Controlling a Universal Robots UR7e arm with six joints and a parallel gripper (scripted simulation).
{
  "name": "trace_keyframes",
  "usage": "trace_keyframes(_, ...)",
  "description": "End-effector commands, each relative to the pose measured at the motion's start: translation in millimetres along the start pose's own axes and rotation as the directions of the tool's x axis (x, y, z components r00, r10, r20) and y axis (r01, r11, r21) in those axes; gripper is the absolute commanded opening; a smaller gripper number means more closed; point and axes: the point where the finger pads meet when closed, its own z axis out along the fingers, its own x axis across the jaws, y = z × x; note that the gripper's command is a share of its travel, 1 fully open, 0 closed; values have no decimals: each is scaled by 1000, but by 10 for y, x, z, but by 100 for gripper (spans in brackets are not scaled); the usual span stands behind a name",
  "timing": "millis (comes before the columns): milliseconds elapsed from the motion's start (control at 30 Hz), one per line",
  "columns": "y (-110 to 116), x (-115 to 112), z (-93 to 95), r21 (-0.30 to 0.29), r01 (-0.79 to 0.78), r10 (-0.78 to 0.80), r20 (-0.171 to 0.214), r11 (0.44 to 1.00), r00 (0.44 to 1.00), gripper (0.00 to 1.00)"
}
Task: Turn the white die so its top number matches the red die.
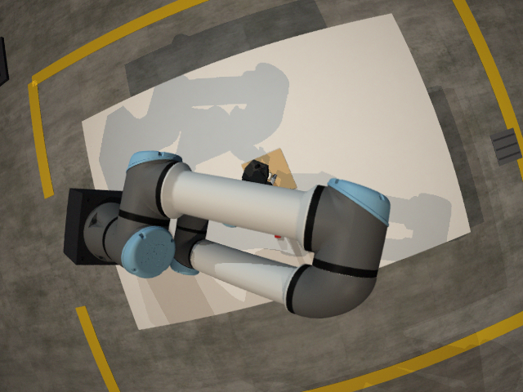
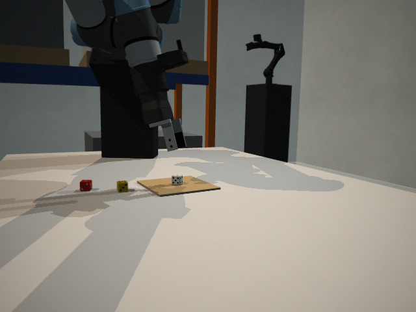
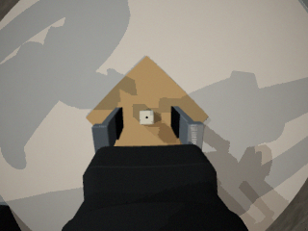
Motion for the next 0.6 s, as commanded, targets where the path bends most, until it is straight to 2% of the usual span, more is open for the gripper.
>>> trace_keyframes(0,1,-5,7,-12,-1,1,2,1000,1000,100)
trace_keyframes(367,13,-35,55,-98,-7,9,15,995,1000,100)
trace_keyframes(433,13,-35,55,-98,-7,9,15,995,1000,100)
trace_keyframes(567,8,-38,60,-140,-7,9,16,990,1000,100)
